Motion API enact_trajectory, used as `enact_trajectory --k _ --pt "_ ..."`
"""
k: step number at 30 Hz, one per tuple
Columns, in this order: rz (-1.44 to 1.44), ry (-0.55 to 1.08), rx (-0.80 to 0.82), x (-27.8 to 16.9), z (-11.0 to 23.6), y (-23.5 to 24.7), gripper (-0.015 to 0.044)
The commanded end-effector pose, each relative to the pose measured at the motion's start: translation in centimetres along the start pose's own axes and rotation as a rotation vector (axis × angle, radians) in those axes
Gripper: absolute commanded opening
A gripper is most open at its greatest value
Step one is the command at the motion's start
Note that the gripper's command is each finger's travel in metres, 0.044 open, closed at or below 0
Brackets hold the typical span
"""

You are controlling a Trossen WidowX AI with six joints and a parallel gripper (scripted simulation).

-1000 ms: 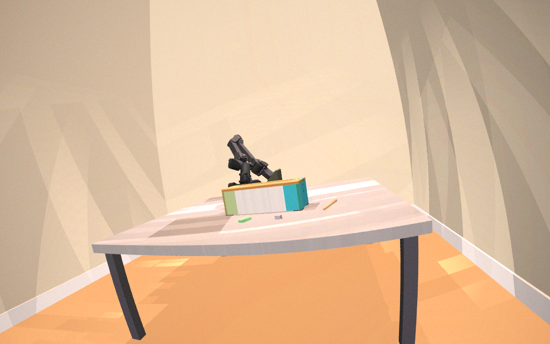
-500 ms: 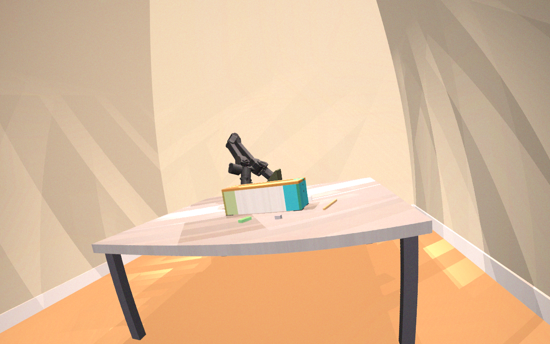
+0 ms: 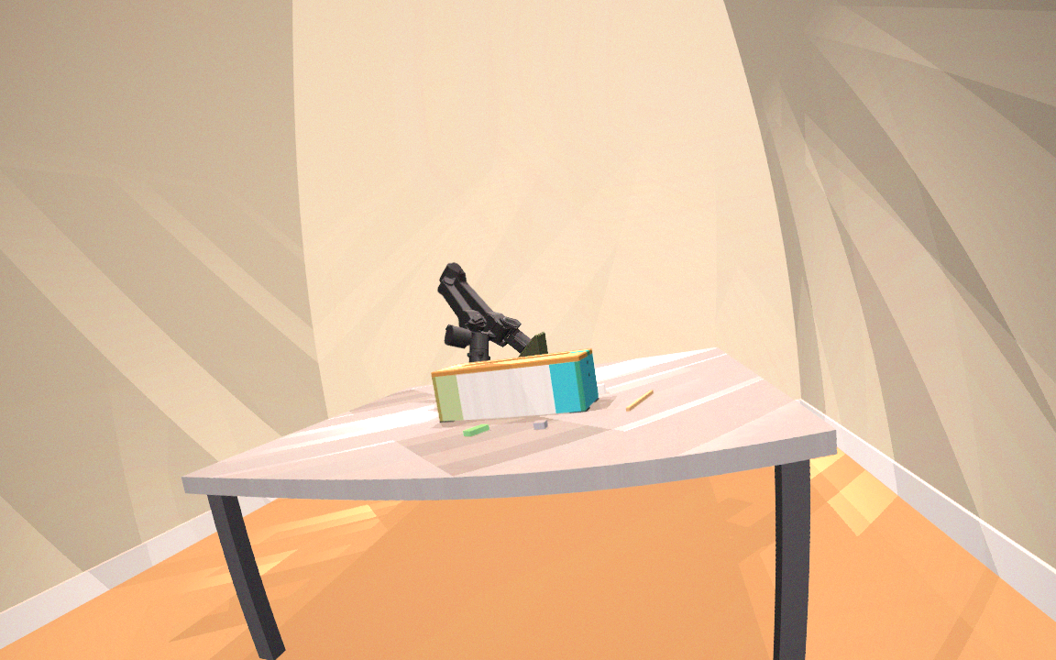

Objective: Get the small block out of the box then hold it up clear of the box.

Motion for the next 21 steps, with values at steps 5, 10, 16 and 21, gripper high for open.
enact_trajectory --k 5,10,16,21 --pt "0.000 -0.003 -0.006 -0.7 0.9 -0.3 0.0000" --pt "-0.002 -0.007 -0.009 -1.5 2.4 -0.6 0.0000" --pt "-0.003 -0.005 -0.006 -2.2 4.4 -0.7 0.0000" --pt "-0.002 0.000 -0.002 -2.5 5.7 -0.6 0.0000"
Point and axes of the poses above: the point midway between the two fingers, 35 mm back from their tips, its own z axis back along the fingers, its own y axis across the jaws, x = y × z, the point moved 8 cm from there along z, back along the fingers, and after that the axes turned 14 degrees about -z, right-handed, at the moved point
